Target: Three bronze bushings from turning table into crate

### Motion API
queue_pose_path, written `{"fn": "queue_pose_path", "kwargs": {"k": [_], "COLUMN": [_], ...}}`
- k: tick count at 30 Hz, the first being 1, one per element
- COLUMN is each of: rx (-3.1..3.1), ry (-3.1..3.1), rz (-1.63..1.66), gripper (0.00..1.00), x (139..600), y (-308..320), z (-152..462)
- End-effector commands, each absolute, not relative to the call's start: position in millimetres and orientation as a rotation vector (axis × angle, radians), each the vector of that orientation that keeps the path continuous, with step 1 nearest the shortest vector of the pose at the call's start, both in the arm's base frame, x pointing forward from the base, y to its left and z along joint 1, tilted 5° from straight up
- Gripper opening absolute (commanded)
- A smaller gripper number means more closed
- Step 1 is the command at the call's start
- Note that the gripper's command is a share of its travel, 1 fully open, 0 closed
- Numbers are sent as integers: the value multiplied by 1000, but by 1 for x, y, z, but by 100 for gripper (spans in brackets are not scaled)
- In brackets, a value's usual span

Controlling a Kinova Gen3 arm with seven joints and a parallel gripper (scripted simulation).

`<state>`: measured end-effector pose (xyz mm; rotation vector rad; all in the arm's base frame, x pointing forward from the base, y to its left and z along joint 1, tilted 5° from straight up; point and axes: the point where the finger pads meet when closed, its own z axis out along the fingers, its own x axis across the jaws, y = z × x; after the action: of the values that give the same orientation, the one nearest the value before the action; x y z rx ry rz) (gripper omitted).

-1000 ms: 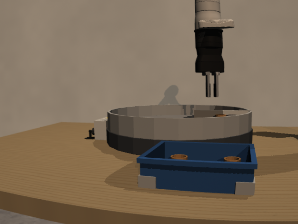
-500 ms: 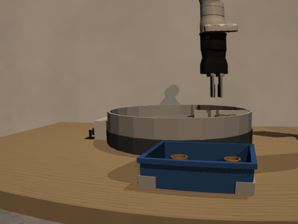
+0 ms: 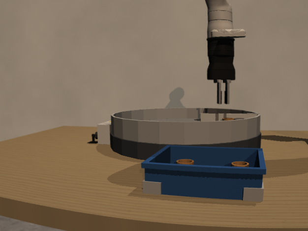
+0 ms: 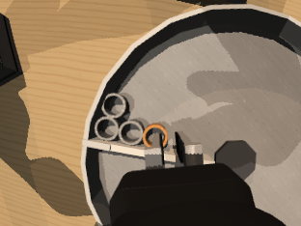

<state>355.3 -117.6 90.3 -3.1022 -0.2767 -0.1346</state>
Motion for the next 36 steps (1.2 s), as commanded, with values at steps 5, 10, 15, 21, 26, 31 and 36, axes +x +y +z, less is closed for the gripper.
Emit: {"fn": "queue_pose_path", "kwargs": {"k": [5, 10, 15, 21, 26, 31, 36], "rx": [-3100, -3100, -3101, -3101, -3101, -3101, -3101], "ry": [-271, -271, -269, -268, -268, -269, -269], "rz": [-118, -118, -119, -119, -119, -119, -119], "gripper": [40, 40, 40, 40, 40, 40, 40], "x": [352, 352, 353, 353, 353, 353, 354], "y": [-118, -118, -118, -118, -118, -118, -118], "z": [85, 85, 73, 70, 70, 67, 65]}}
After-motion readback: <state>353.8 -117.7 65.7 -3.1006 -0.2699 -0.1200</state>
